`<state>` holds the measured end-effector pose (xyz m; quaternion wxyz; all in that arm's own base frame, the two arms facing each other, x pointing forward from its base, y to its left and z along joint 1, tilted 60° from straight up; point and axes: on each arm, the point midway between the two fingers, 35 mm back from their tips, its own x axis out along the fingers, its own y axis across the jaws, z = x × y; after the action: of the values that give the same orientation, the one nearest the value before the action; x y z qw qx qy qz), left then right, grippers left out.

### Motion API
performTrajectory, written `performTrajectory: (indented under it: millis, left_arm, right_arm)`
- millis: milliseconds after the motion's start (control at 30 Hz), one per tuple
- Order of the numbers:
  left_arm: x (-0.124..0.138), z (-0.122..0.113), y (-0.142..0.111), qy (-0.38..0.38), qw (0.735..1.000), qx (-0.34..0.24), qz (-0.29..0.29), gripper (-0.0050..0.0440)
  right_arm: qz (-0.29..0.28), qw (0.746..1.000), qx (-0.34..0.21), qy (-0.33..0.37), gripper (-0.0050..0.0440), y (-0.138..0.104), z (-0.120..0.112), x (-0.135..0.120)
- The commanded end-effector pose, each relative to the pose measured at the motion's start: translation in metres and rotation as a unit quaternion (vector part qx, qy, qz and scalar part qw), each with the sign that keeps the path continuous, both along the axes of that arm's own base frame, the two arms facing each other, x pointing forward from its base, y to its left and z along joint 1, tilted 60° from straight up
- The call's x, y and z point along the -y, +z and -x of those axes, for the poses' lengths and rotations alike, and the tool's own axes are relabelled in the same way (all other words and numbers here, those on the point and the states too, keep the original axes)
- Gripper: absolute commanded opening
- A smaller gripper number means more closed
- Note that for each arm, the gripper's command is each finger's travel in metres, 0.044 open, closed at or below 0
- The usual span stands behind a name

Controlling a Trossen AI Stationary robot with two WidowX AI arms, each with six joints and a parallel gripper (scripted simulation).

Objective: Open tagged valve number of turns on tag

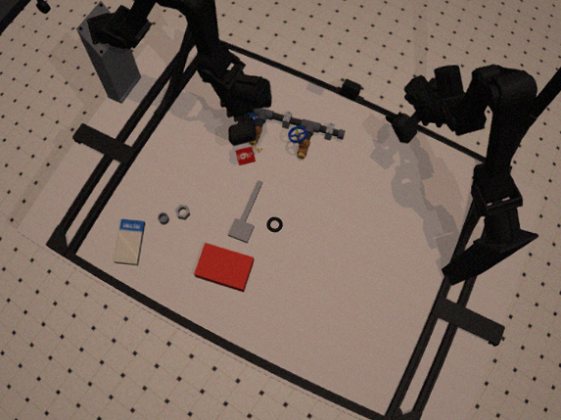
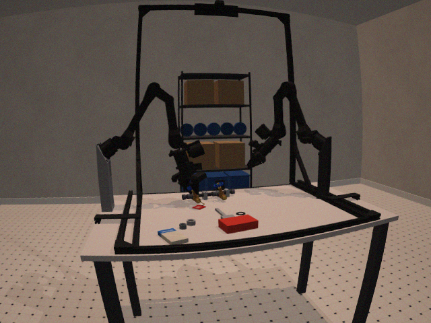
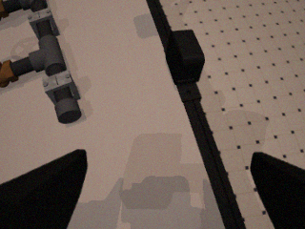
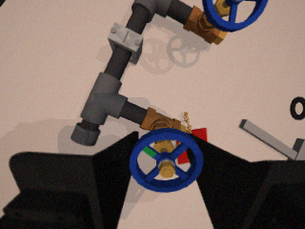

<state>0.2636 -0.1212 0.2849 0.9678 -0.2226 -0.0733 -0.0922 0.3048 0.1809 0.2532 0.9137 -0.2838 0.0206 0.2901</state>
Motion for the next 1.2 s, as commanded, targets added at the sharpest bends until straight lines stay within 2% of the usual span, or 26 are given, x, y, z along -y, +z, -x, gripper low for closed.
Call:
performTrajectory:
  millis: [0, 33, 100, 133, 300, 333, 533, 600, 933, 1000, 1100, 1167]
  left_arm:
    - [0.0, 0.0, 0.0, 0.0, 1.0, 0.0, 0.0, 0.04]
    - [0.0, 0.0, 0.0, 0.0, 1.0, 0.0, 0.0, 0.04]
    - [0.0, 0.0, 0.0, 0.0, 1.0, 0.0, 0.0, 0.04]
    - [0.0, 0.0, 0.0, 0.0, 1.0, 0.0, 0.0, 0.04]
    - [0.0, 0.0, 0.0, 0.0, 1.0, 0.0, 0.0, 0.04]
    - [0.0, 0.0, 0.0, 0.0, 1.0, 0.0, 0.0, 0.04]
    - [0.0, 0.0, 0.0, 0.0, 1.0, 0.0, 0.0, 0.04]
    - [0.0, 0.0, 0.0, 0.0, 1.0, 0.0, 0.0, 0.04]
    - [0.0, 0.0, 0.0, 0.0, 1.0, 0.0, 0.0, 0.04]
    - [0.0, 0.0, 0.0, 0.0, 1.0, 0.0, 0.0, 0.04]
    - [0.0, 0.0, 0.0, 0.0, 1.0, 0.0, 0.0, 0.04]
    - [0.0, 0.0, 0.0, 0.0, 1.0, 0.0, 0.0, 0.04]
  right_arm:
    - [0.073, 0.996, 0.046, 0.018, 0.0, 0.0, 0.0, 0.0]
    - [0.073, 0.996, 0.046, 0.018, 0.0, 0.0, 0.0, 0.0]
    - [0.133, 0.987, 0.083, 0.033, 0.0, 0.0, 0.0, 0.0]
    - [0.145, 0.985, 0.09, 0.036, 0.0, 0.0, 0.0, 0.0]
    - [0.147, 0.984, 0.092, 0.036, 0.0, 0.0, 0.0, 0.0]
    - [0.128, 0.988, 0.08, 0.031, 0.0024, 0.0, 0.0, 0.0]
    - [0.128, 0.988, 0.08, 0.031, 0.0168, 0.0, 0.0, 0.0]
    - [0.128, 0.988, 0.08, 0.031, 0.0168, 0.0, 0.0, 0.0]
    - [0.128, 0.988, 0.08, 0.031, 0.04, 0.0, 0.0, 0.0]
    - [0.103, 0.992, 0.064, 0.025, 0.04, 0.0, 0.0, 0.0]
    - [0.007, 1.0, 0.004, 0.002, 0.04, 0.0, 0.0, 0.0]
    - [0.007, 1.0, 0.004, 0.002, 0.04, 0.0, 0.0, 0.0]
